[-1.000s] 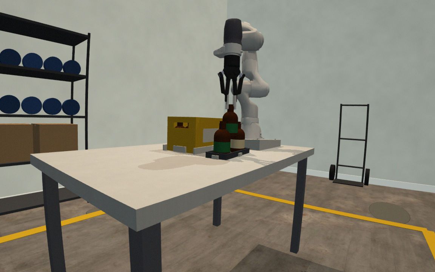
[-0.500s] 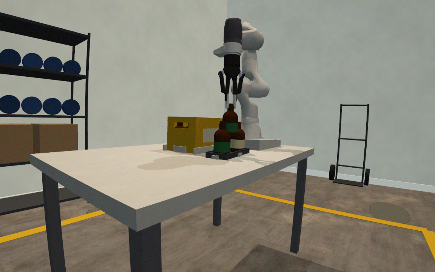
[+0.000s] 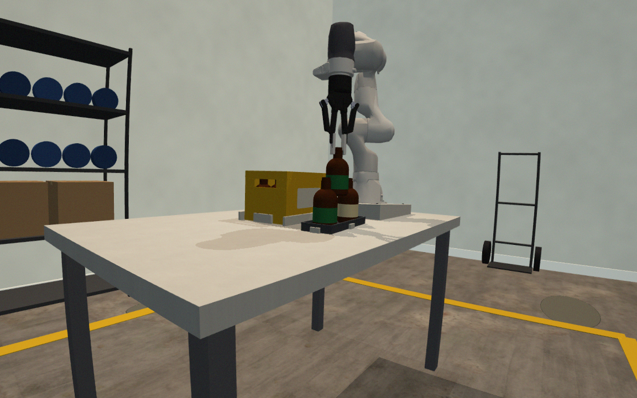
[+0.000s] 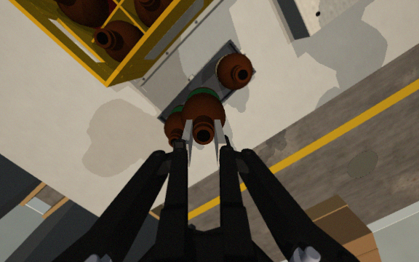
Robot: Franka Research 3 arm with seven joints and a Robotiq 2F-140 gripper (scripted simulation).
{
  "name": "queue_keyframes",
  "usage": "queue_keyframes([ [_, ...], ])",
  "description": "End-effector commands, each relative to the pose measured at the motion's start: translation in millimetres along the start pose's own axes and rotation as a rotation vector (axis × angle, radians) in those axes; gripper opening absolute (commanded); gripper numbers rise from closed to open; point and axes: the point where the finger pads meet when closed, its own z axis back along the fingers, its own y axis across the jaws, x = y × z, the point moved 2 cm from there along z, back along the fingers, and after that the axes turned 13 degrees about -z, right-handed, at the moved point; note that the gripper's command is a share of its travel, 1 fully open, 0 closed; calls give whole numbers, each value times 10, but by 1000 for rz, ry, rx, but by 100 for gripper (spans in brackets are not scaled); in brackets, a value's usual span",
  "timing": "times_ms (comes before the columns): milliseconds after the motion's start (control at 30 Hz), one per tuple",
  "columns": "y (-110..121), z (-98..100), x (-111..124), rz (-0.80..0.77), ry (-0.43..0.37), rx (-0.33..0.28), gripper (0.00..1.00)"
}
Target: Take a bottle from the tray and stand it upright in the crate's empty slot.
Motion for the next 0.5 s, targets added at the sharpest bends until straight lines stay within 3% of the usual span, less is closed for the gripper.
queue_keyframes([
  [0, 15, 67, 4, 0, 0, -3, 0],
  [467, 23, 201, 7, 0, 0, -3, 0],
])
